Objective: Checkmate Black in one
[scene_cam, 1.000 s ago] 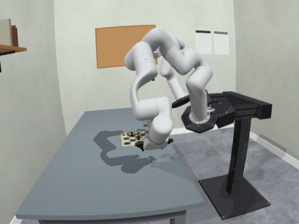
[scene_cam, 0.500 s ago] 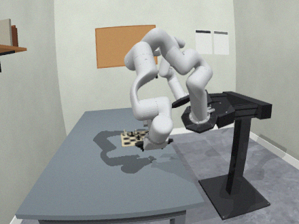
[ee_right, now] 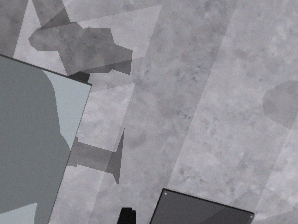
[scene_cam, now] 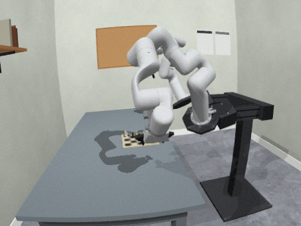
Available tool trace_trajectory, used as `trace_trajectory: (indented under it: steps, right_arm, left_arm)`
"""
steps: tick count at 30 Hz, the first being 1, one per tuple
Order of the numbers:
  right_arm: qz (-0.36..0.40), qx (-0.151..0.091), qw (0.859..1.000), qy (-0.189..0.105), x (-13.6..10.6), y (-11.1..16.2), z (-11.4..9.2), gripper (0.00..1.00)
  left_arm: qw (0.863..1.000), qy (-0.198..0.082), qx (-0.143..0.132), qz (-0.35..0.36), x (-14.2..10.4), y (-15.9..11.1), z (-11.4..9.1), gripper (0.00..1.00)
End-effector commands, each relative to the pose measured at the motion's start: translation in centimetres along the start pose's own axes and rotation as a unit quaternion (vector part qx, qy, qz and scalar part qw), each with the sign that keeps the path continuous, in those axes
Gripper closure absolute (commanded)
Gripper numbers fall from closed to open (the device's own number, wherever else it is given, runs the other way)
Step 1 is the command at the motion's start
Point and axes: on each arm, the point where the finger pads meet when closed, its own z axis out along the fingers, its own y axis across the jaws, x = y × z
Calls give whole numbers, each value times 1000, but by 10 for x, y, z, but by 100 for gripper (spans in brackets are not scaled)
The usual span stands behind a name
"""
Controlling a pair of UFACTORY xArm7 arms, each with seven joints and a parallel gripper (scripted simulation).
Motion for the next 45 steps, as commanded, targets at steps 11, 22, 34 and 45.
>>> trace_trajectory:
  steps: [11,22,34,45]
  right_arm:
    - [119,-54,991,34,2,41,-15,0]
    - [176,-80,980,51,1,60,-23,0]
    - [178,-80,979,51,1,61,-23,0]
    - [178,-80,979,51,1,61,-23,0]
  left_arm:
    - [1000,-3,0,0,39,0,-34,0]
    - [1000,-3,0,0,39,0,-34,0]
    - [999,-15,-19,34,43,-9,-27,0]
    - [947,-87,-142,276,100,-82,49,0]
